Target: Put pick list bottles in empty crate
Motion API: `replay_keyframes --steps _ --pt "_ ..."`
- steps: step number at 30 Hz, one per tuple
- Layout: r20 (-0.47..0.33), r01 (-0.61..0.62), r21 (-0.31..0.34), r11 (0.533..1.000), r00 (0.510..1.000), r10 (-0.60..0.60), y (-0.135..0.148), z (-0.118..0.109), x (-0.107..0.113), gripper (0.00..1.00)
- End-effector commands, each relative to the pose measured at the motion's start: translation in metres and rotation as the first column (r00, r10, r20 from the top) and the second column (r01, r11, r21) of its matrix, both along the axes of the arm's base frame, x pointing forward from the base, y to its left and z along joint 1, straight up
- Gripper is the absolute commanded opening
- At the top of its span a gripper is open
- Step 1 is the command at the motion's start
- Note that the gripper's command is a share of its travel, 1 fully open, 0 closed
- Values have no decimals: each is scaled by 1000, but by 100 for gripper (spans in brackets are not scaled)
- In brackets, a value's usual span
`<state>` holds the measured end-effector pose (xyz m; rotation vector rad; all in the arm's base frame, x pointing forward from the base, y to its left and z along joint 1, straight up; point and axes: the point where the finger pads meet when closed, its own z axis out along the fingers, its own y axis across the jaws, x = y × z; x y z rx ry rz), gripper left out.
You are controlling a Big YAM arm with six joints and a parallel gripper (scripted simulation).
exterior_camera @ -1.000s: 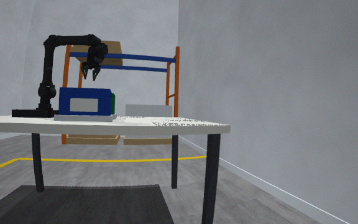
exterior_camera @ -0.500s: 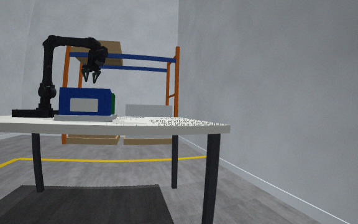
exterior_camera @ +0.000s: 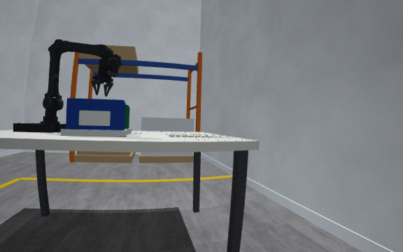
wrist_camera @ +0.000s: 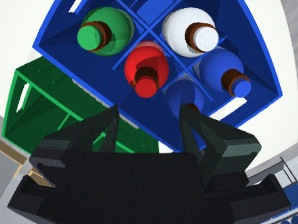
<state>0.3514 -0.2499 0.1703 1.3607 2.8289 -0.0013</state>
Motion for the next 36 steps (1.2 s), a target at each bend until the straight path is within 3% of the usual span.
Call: replay_keyframes --steps 1,5,11,14,20,31,33,36 --pt "0 0 2 1000 1000 0 -4 -8 1 61" --pt "22 0 -14 1000 1000 0 -7 -3 5 61" --pt "10 0 -6 1000 1000 0 -6 -17 4 61" --pt "25 0 -16 1000 1000 0 -4 -11 1 61" --pt "3 0 0 1000 1000 0 -4 -30 1 61" --pt "28 0 -18 1000 1000 0 -9 -30 7 61" --pt "2 0 1 1000 1000 0 -4 -45 1 61" --pt "6 0 -2 1000 1000 0 -6 -47 3 61"
